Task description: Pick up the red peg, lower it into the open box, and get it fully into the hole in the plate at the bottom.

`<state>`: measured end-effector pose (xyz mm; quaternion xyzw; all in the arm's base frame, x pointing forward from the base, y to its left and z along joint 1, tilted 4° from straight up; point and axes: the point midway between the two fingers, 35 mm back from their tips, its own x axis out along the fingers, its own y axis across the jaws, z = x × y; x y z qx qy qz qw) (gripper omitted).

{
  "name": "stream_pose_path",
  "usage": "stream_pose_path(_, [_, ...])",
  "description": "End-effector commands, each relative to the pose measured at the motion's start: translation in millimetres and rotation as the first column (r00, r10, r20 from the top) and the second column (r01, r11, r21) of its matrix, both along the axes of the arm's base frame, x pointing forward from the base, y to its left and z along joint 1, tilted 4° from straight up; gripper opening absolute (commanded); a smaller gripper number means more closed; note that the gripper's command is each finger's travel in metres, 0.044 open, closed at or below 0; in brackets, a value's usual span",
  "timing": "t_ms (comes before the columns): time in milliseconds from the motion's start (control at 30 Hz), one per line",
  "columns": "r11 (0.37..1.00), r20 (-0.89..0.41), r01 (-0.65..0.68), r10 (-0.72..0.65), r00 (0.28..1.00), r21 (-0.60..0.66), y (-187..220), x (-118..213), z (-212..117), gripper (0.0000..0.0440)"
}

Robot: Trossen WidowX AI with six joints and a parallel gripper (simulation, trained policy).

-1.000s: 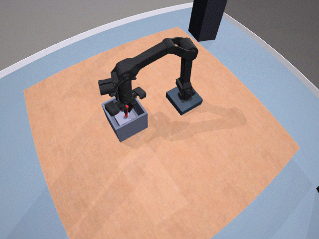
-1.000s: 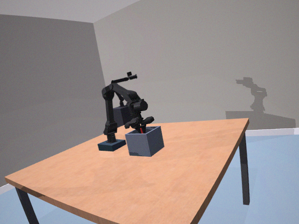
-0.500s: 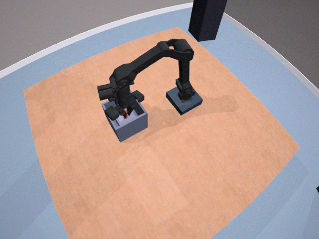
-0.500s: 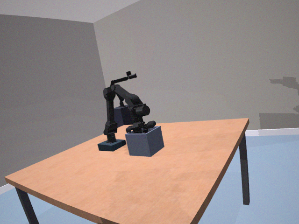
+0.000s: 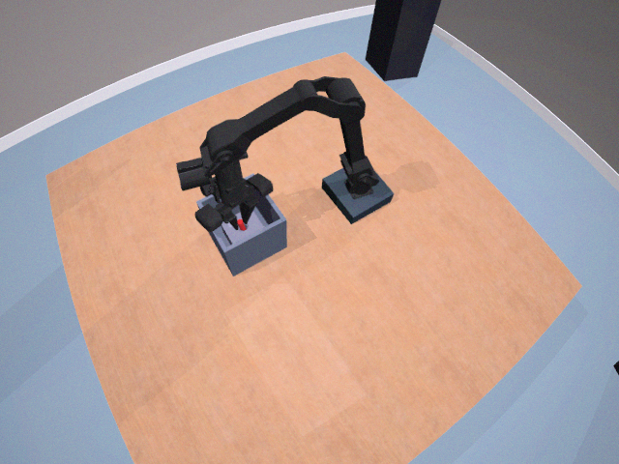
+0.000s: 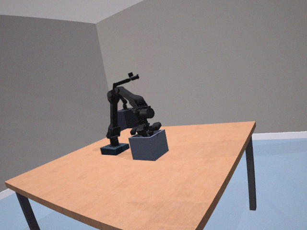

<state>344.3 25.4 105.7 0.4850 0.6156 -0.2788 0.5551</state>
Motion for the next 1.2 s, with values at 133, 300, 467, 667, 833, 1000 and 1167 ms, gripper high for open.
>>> stream_pose_path(133, [0.997,0.035,-0.002,-0.001,0.999,0.077,2.9,10.7,20.5,0.0135])
stream_pose_path(300, [0.990,0.046,0.000,-0.006,0.999,0.142,5.3,15.9,30.8,0.0168])
stream_pose_path(467, [0.983,0.049,-0.002,-0.008,0.999,0.185,5.6,20.8,36.3,0.0181])
stream_pose_path(667, [0.975,0.063,-0.012,-0.003,0.998,0.222,4.7,27.4,42.4,0.0178])
stream_pose_path(833, [0.968,0.078,-0.023,0.004,0.997,0.249,3.5,32.5,46.2,0.0175])
stream_pose_path(1000, [0.962,0.092,-0.038,0.013,0.996,0.271,2.2,37.2,48.8,0.0172])
stream_pose_path(1167, [0.956,0.108,-0.055,0.024,0.994,0.289,0.8,41.8,50.6,0.0169])
